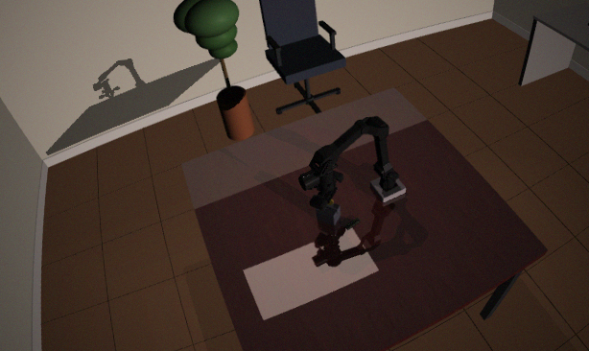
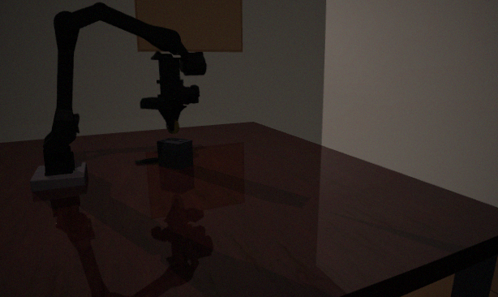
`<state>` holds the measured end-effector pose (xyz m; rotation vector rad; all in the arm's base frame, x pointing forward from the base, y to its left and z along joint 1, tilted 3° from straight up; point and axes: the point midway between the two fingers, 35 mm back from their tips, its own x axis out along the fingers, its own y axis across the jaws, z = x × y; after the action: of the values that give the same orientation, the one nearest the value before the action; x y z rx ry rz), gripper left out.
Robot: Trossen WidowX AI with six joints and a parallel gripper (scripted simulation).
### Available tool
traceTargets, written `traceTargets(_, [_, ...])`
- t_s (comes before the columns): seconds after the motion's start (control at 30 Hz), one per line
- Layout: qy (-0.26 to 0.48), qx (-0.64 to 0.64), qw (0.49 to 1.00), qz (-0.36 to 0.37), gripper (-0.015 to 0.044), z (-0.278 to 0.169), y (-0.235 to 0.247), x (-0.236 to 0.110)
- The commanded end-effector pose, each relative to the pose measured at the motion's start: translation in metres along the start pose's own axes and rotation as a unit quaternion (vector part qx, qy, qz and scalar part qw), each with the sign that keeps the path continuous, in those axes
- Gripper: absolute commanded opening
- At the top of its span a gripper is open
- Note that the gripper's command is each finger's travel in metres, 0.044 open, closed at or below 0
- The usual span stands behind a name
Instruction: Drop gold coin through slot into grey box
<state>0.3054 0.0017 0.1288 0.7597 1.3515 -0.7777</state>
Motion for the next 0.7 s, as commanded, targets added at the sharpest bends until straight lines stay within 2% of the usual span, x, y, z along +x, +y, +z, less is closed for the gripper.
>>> traceTargets(0.0, [-0.001, 0.000, 1.000, 0.000, 0.0000, -0.0015, -0.0001, -0.0003])
traceTargets(0.67, [-0.001, -0.004, 1.000, 0.000, 0.0000, 0.0044, 0.0019, -0.0009])
